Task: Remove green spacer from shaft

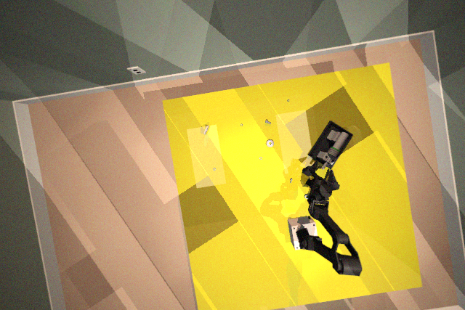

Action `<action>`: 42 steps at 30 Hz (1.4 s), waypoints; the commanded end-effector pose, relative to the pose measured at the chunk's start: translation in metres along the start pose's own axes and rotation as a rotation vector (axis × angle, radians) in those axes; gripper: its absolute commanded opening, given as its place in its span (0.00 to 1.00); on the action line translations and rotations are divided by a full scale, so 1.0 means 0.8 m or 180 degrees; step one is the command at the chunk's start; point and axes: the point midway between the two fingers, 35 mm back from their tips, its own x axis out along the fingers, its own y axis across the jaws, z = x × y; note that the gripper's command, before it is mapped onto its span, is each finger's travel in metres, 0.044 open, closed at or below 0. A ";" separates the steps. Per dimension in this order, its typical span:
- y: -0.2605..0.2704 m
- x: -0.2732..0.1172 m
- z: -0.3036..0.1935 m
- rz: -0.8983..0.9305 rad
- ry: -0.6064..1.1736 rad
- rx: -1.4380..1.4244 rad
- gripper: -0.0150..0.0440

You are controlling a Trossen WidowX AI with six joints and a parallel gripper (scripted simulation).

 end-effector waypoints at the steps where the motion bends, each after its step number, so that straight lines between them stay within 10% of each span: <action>1: -0.001 0.000 -0.001 -0.0013 0.0008 -0.0013 1.00; 42: -0.001 0.023 -0.001 -0.0013 0.0011 -0.0013 1.00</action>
